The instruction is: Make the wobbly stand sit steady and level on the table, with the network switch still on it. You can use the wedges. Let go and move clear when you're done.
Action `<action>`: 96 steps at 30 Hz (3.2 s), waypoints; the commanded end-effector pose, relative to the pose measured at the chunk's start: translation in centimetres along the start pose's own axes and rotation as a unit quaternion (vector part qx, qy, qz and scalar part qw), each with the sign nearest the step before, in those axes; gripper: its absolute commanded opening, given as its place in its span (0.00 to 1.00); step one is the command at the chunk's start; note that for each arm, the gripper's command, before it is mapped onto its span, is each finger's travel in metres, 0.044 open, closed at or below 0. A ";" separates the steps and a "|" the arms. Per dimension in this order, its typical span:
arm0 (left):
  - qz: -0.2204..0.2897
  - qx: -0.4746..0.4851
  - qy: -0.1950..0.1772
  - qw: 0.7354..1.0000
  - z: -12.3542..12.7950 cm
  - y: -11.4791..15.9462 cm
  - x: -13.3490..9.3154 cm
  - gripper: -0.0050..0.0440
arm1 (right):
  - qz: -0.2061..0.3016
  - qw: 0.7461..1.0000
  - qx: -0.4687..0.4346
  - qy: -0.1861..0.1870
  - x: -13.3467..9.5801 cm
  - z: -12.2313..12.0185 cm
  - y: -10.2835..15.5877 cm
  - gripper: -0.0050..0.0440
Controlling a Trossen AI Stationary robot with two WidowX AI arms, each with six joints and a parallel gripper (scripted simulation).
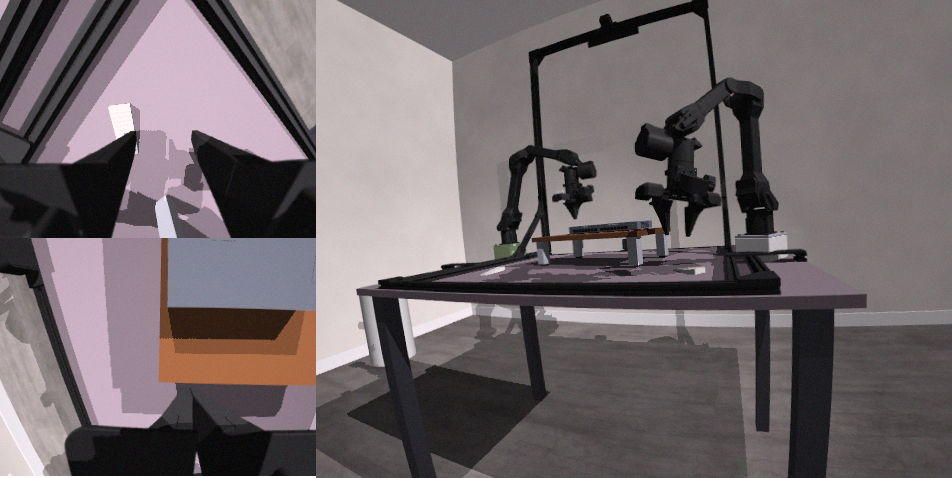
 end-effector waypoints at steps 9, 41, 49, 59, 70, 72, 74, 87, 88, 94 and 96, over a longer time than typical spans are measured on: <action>0.011 -0.037 -0.071 0.997 2.8 0.3 1.9 0.59 | 0.000 1.000 0.000 0.000 0.0 0.0 0.0 0.10; 0.012 -0.041 -0.080 0.996 4.0 0.5 7.5 0.59 | 0.000 1.000 0.000 0.000 0.0 0.0 0.0 0.10; 0.012 -0.041 -0.080 0.996 4.0 0.5 7.5 0.59 | 0.000 1.000 0.000 0.000 0.0 0.0 0.0 0.10; 0.012 -0.041 -0.080 0.996 4.0 0.5 7.5 0.59 | 0.000 1.000 0.000 0.000 0.0 0.0 0.0 0.10; 0.012 -0.041 -0.080 0.996 4.1 0.5 8.3 0.59 | 0.000 1.000 0.000 0.000 0.0 0.0 0.0 0.10; 0.012 -0.041 -0.080 0.996 4.1 0.5 8.3 0.59 | 0.000 1.000 0.000 0.000 0.0 0.0 0.0 0.10; 0.012 -0.041 -0.080 0.996 4.1 0.5 8.3 0.59 | 0.000 1.000 0.000 0.000 0.0 0.0 0.0 0.10; 0.010 -0.038 -0.075 0.996 4.0 0.5 8.0 0.10 | 0.000 1.000 0.000 0.000 0.0 0.0 0.0 0.10; 0.010 -0.038 -0.075 0.996 4.0 0.5 8.0 0.10 | 0.000 1.000 0.000 0.000 0.0 0.0 0.0 0.10; 0.010 -0.038 -0.075 0.996 4.0 0.5 8.0 0.10 | 0.000 1.000 0.000 0.000 0.0 0.0 0.0 0.10; 0.010 -0.038 -0.075 0.996 4.0 0.5 8.0 0.10 | 0.000 1.000 0.000 0.000 0.0 0.0 0.0 0.10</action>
Point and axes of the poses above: on each arm, the point midway between the two fingers, 35 mm back from their tips, its own x axis out along the fingers, its own z axis across the jaws, y = z × x, the point moved 7 cm from there along -x, back along the fingers, and after that the axes turned 1 degree about -x, right-handed, at the moved point
